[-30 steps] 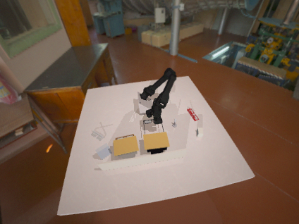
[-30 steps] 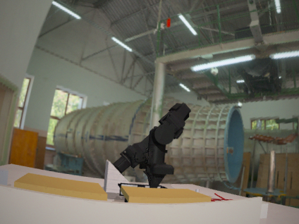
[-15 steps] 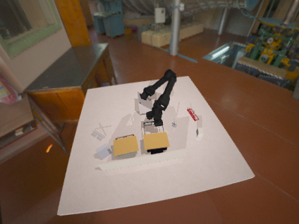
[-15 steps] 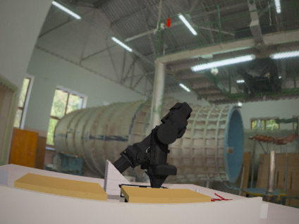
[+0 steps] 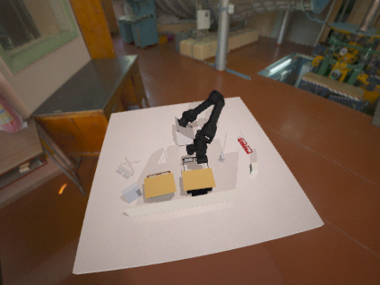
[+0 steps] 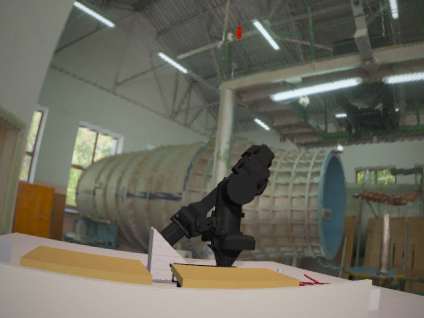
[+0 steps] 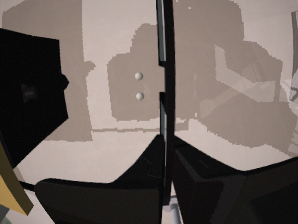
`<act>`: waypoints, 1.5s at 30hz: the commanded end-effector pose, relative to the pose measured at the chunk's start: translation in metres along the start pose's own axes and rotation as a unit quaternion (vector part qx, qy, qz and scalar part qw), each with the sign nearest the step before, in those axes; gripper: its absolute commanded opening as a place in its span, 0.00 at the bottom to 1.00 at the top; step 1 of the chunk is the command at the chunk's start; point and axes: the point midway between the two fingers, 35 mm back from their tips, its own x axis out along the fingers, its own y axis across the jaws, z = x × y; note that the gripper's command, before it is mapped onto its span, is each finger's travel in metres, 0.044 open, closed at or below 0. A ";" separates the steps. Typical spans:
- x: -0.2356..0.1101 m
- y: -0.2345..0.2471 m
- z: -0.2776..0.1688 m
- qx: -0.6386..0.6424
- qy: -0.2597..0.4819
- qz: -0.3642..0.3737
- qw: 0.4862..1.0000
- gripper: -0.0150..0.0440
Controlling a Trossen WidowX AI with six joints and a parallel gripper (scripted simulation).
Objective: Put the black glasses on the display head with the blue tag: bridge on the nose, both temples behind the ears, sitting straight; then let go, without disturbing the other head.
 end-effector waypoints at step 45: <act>0.000 0.070 -0.001 0.003 -0.004 0.000 1.000 0.25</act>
